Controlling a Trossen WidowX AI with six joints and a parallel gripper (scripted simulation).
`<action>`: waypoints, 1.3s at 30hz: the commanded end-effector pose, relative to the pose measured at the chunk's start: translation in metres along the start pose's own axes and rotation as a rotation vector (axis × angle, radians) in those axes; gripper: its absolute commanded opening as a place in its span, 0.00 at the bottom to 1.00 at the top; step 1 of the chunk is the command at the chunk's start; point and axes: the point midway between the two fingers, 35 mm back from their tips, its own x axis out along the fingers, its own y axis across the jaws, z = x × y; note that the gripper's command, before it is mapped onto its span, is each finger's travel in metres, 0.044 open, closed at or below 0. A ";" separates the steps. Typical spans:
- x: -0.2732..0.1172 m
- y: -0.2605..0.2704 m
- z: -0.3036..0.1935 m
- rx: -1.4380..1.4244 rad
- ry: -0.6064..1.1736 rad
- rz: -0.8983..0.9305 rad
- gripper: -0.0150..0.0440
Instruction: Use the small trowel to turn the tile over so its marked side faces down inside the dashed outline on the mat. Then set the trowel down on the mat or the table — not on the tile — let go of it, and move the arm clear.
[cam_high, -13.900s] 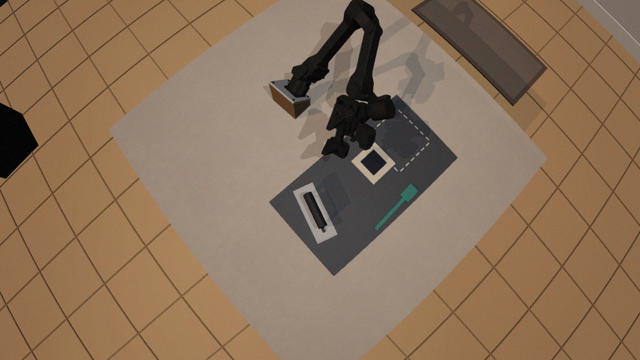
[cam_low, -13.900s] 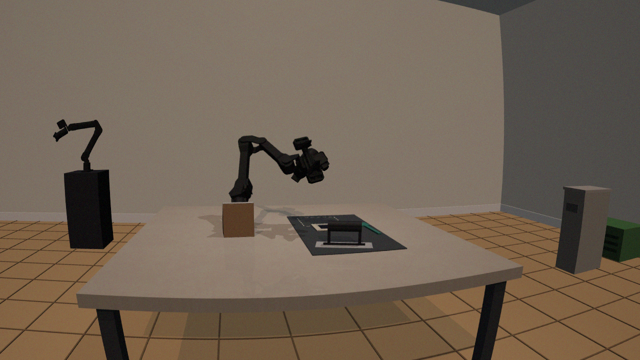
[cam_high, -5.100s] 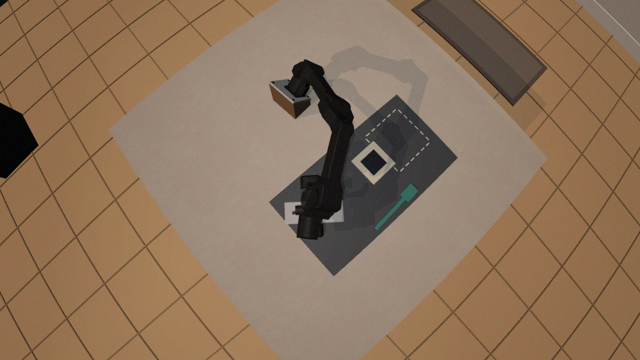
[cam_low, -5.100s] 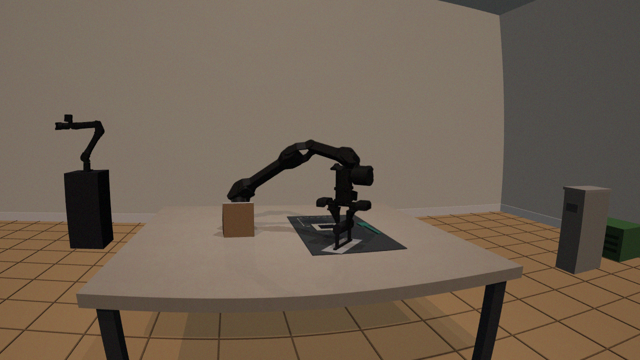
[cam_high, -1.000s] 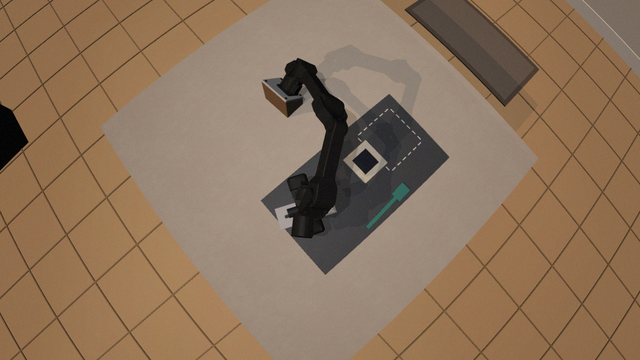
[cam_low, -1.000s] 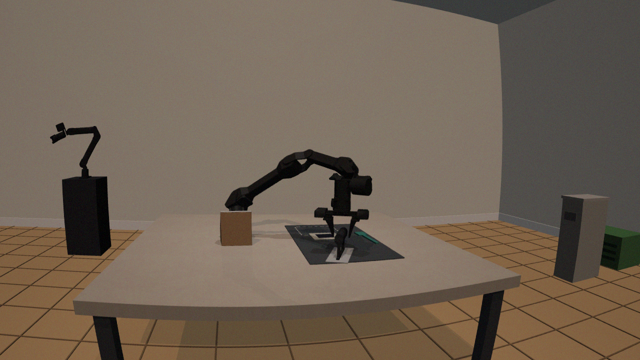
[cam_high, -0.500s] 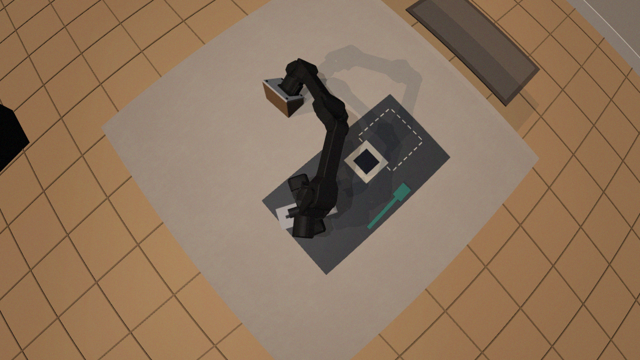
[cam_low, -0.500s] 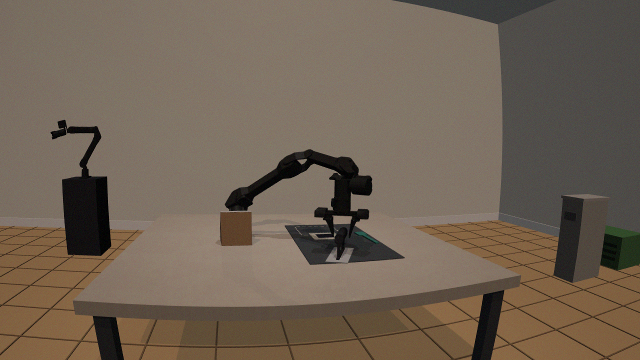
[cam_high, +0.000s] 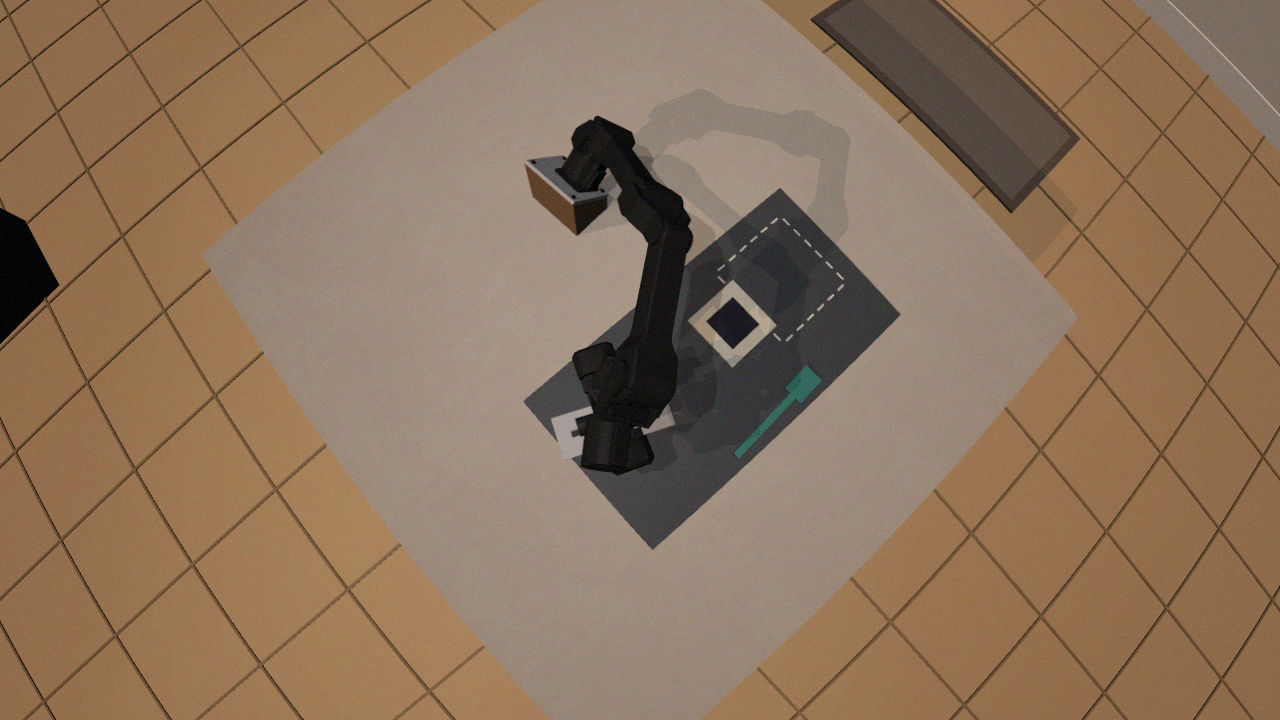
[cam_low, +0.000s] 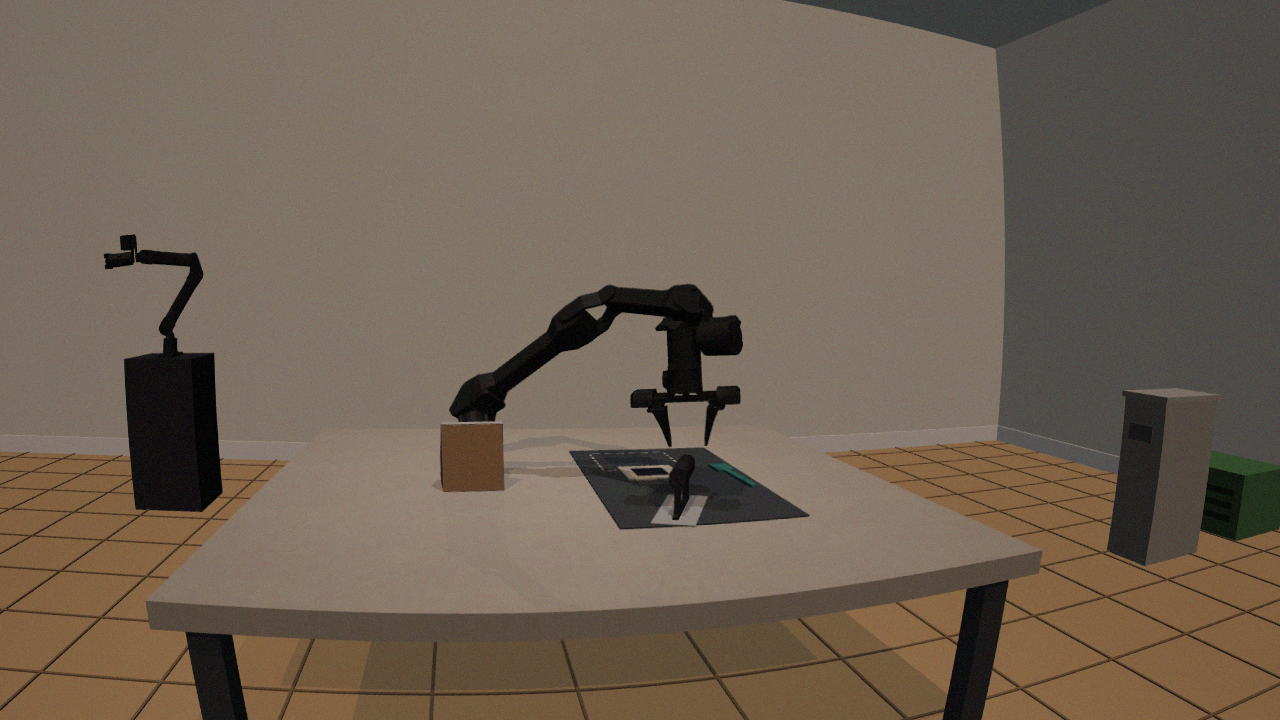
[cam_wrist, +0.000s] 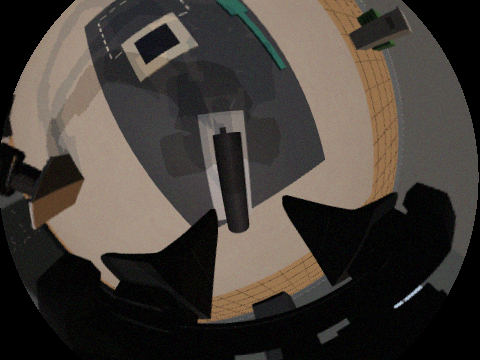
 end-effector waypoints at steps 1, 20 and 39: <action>0.003 -0.001 -0.002 0.089 0.006 -0.019 0.76; 0.010 -0.011 -0.012 0.636 0.005 -0.180 0.76; 0.016 -0.013 -0.017 1.137 -0.093 -0.323 0.76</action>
